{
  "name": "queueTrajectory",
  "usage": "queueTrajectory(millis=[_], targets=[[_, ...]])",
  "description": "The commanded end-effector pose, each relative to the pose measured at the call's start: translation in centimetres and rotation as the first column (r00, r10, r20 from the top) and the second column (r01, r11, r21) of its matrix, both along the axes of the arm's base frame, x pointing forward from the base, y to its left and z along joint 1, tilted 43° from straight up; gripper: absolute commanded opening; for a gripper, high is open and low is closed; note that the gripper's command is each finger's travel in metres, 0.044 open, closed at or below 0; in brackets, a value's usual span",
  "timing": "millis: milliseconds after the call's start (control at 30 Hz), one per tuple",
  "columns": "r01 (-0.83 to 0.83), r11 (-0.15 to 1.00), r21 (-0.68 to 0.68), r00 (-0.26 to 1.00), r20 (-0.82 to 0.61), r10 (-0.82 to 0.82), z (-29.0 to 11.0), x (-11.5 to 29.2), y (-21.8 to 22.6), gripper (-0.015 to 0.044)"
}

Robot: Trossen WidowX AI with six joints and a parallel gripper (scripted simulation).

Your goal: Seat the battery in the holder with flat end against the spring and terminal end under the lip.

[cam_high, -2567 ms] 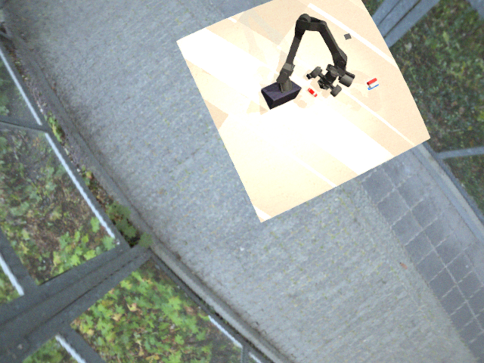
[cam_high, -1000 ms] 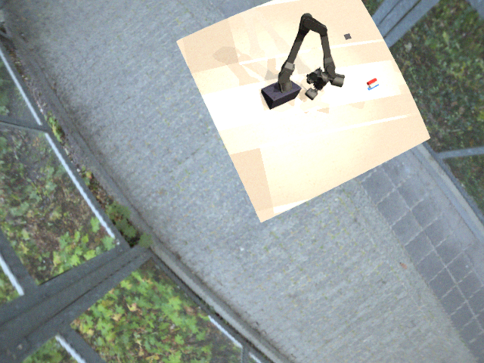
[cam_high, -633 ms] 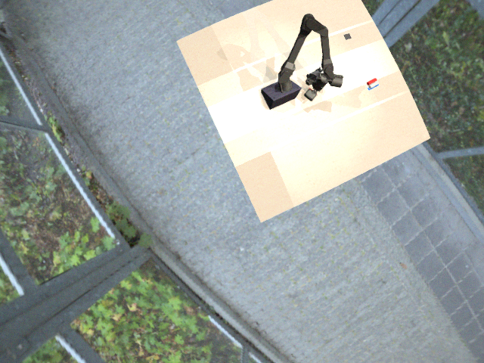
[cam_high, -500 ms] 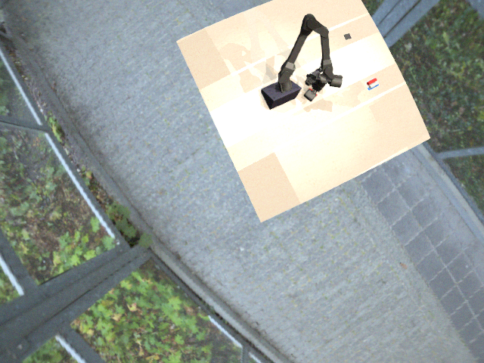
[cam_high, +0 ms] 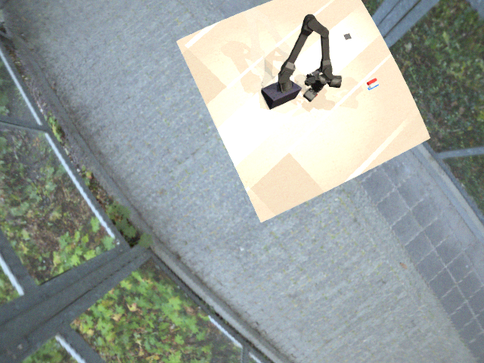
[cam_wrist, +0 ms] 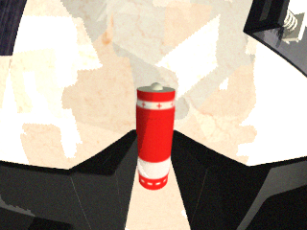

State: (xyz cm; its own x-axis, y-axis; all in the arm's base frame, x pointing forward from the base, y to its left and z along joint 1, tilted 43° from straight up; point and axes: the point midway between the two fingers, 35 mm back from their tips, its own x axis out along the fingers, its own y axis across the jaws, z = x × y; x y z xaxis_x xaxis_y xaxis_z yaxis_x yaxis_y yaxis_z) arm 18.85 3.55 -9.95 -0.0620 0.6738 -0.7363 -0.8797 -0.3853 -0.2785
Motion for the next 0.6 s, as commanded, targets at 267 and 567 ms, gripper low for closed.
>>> queueTrajectory(millis=[267,567], targets=[[0.005,1.0,0.0,1.0,-0.003,-0.005,3.3,0.3,-3.1,0.007],[0.138,0.99,-0.023,0.982,-0.124,-0.14,4.4,1.2,-3.0,0.007]])
